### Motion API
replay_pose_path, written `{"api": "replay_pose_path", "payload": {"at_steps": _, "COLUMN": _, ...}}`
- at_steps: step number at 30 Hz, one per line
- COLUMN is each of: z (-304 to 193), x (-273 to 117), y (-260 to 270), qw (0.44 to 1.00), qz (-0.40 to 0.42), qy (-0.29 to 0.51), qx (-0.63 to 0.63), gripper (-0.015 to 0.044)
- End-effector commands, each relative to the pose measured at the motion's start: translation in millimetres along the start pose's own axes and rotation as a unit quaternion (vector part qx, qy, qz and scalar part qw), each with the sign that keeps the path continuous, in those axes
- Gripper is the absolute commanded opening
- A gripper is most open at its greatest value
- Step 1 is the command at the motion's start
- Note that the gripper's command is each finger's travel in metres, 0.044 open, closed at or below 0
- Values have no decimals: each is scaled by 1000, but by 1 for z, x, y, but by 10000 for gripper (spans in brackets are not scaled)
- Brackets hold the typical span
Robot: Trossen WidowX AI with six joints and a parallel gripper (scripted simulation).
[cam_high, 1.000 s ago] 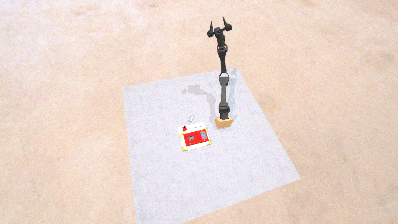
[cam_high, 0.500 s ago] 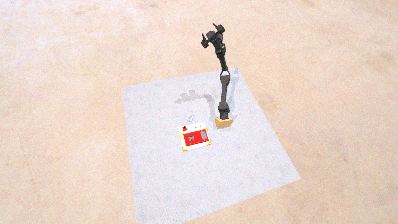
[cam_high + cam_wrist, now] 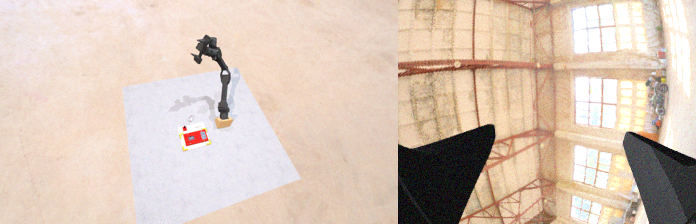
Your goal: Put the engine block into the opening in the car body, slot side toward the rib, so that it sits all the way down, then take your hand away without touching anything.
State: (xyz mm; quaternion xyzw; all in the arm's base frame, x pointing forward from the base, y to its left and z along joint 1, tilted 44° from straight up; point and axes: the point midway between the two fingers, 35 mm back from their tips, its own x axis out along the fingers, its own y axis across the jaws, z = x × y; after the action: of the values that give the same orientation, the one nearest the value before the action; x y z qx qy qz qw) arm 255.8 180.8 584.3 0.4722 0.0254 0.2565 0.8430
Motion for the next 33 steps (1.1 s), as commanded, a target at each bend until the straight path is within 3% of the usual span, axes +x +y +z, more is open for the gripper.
{"api": "replay_pose_path", "payload": {"at_steps": 1, "z": -15, "x": 20, "y": -45, "qw": 997, "qz": -77, "qy": 4, "qx": 26, "gripper": 440}}
{"api": "replay_pose_path", "payload": {"at_steps": 17, "z": -51, "x": 47, "y": -198, "qw": 943, "qz": -314, "qy": -25, "qx": 110, "gripper": 440}}
{"api": "replay_pose_path", "payload": {"at_steps": 33, "z": -69, "x": 13, "y": -345, "qw": 823, "qz": -527, "qy": -120, "qx": 175, "gripper": 440}}
